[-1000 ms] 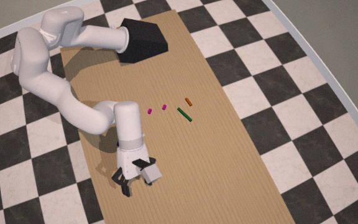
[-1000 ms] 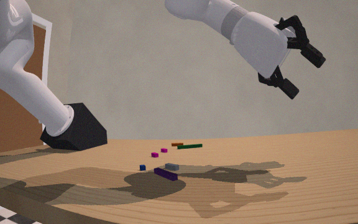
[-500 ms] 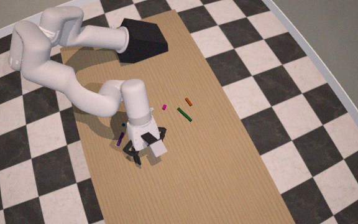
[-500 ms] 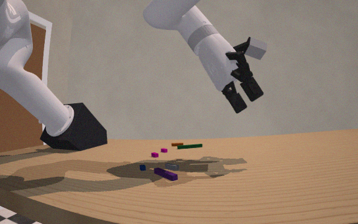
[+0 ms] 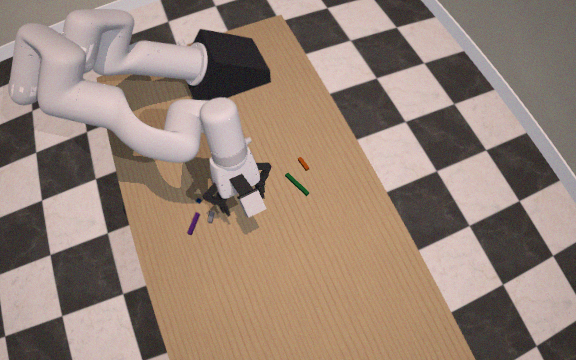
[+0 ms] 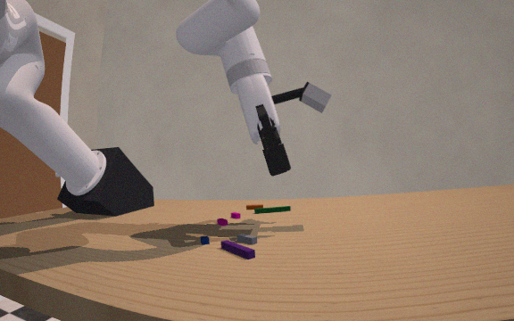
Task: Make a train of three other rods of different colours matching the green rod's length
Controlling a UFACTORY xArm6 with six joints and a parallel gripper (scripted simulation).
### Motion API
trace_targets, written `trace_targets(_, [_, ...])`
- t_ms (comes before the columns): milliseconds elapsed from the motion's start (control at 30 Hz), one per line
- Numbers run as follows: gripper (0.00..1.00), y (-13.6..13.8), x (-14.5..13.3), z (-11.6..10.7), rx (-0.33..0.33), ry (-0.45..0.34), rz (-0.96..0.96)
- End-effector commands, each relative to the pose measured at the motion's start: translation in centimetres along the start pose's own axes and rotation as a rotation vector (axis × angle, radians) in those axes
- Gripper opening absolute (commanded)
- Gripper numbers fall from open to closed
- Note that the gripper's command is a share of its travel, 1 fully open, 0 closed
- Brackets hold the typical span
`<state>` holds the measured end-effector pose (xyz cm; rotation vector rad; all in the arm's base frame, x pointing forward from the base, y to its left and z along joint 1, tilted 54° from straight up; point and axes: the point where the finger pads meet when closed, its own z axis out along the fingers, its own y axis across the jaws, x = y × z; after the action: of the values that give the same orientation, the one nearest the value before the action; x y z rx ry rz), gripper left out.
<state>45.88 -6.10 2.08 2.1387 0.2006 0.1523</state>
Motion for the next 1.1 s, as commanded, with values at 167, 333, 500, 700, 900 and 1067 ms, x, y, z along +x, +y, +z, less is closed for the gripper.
trace_targets(167, [1.0,-2.9,-7.6,-1.0,0.039,-0.144,0.09])
trace_targets(333, [1.0,-4.2,-12.2,-1.5,0.042,-0.235,0.141])
trace_targets(500, [1.0,-4.5,-13.7,-1.7,0.04,-0.264,0.158])
trace_targets(700, [1.0,-4.5,-13.7,-1.7,0.04,-0.264,0.158])
trace_targets(900, [1.0,-4.5,-13.7,-1.7,0.04,-0.264,0.158])
trace_targets(1067, [1.0,-4.5,-13.7,-1.7,0.04,-0.264,0.158])
